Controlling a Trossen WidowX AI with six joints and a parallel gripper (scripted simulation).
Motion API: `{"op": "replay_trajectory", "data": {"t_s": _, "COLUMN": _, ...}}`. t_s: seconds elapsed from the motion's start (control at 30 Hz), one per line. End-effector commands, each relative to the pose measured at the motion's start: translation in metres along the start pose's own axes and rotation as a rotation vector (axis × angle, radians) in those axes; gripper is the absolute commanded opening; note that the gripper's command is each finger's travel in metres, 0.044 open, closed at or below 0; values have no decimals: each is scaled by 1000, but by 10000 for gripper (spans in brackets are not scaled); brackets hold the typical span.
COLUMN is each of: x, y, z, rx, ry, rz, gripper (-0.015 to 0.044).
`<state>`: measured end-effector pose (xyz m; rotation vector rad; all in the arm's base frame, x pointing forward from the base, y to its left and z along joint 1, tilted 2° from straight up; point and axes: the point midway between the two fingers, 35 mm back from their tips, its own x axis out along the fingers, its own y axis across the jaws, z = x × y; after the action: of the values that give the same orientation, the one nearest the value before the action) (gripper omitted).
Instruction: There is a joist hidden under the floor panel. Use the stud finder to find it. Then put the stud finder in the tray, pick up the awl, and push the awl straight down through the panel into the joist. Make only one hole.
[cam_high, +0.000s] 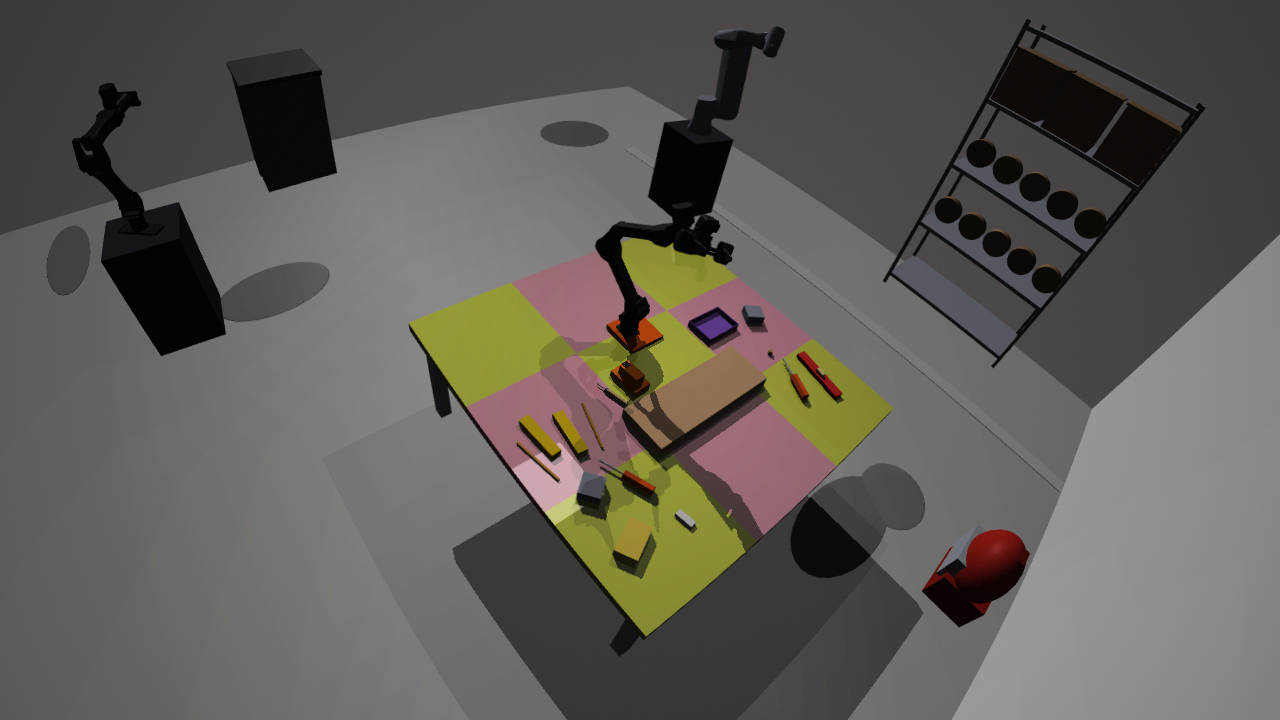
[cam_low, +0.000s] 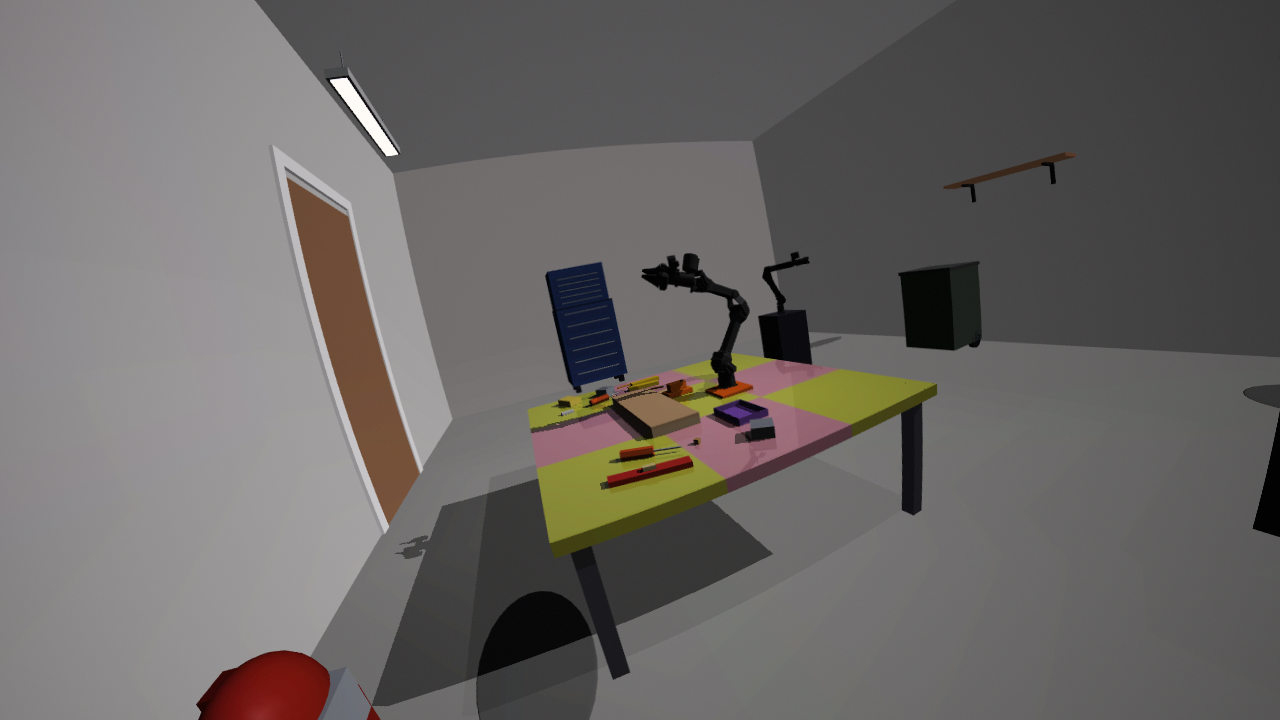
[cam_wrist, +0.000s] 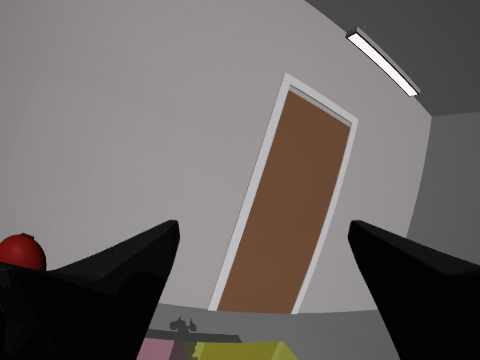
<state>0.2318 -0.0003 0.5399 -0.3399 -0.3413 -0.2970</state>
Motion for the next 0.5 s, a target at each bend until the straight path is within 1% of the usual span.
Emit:
{"op": "replay_trajectory", "data": {"t_s": 0.0, "x": 1, "y": 1, "z": -2, "rx": 8, "ry": 8, "rz": 3, "gripper": 426}}
{"op": "replay_trajectory", "data": {"t_s": 0.03, "x": 5, "y": 5, "z": -10, "rx": 33, "ry": 32, "rz": 10, "gripper": 440}}
{"op": "replay_trajectory", "data": {"t_s": 0.2, "x": 29, "y": 33, "z": -87, "rx": 290, "ry": 297, "rz": 21, "gripper": 440}}
{"op": "replay_trajectory", "data": {"t_s": 0.33, "x": 36, "y": 42, "z": -141, "rx": 472, "ry": 483, "rz": -38, "gripper": 440}}
{"op": "replay_trajectory", "data": {"t_s": 0.47, "x": 34, "y": 44, "z": -192, "rx": 645, "ry": 652, "rz": -142, "gripper": 440}}
